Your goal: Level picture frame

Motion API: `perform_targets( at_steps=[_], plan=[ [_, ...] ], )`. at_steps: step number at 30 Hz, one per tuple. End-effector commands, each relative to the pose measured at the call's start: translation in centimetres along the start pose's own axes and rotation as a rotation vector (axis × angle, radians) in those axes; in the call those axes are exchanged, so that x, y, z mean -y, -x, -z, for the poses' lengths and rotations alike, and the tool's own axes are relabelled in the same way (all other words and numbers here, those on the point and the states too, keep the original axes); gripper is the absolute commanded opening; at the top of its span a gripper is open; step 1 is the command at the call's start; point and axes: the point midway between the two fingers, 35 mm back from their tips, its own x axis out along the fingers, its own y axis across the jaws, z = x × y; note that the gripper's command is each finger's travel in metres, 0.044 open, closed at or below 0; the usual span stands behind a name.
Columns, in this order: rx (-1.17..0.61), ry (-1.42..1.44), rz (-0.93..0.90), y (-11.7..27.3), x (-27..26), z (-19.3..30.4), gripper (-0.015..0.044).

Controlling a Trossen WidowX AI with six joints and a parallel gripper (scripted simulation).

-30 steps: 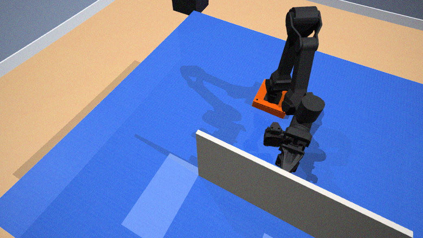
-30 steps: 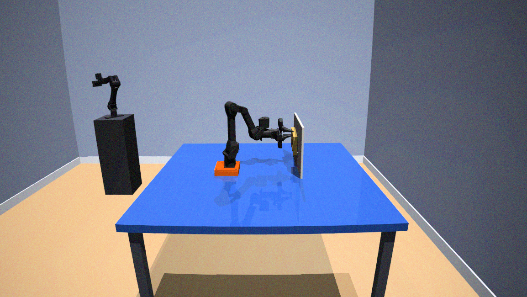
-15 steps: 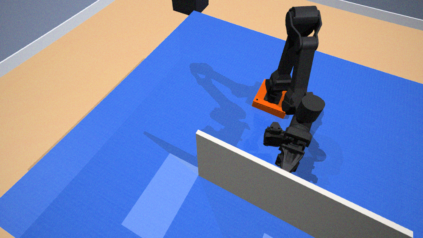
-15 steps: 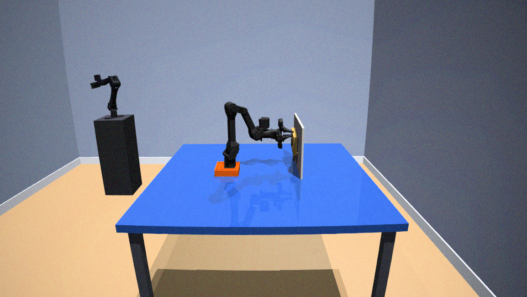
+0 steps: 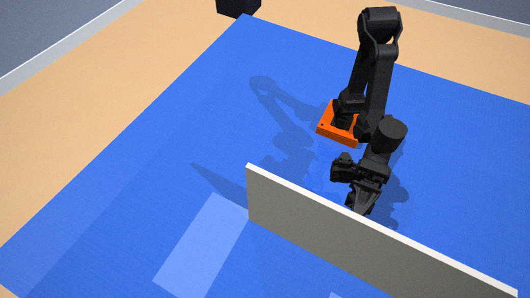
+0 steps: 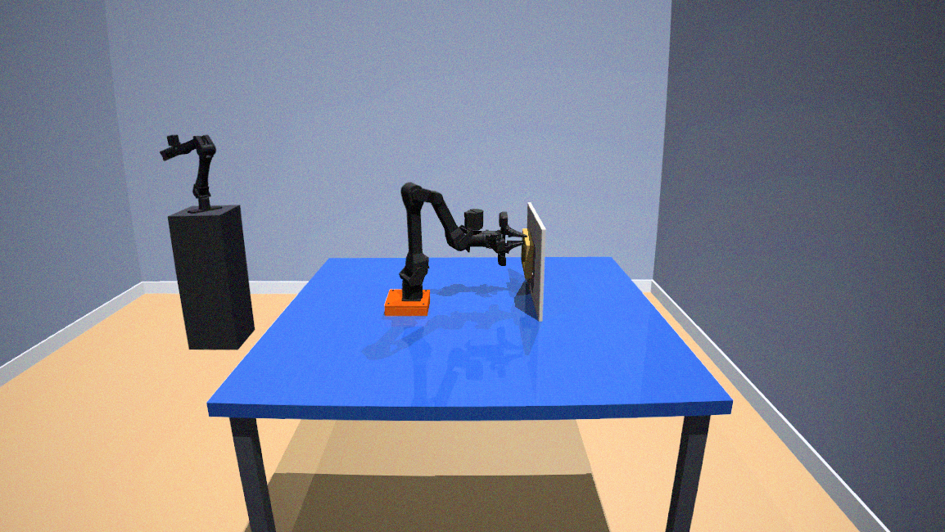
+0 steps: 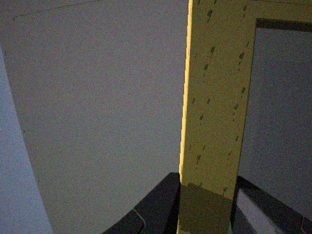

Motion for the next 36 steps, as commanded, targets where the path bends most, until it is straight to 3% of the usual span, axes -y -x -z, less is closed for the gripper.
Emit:
perform_targets(
  at_steps=[1, 36],
  plan=[
    [0.0, -0.011, -0.013, 0.0, -0.64, 0.02, 0.0],
    [0.0, -0.011, -0.013, 0.0, -0.83, 0.02, 0.0]
  ],
)
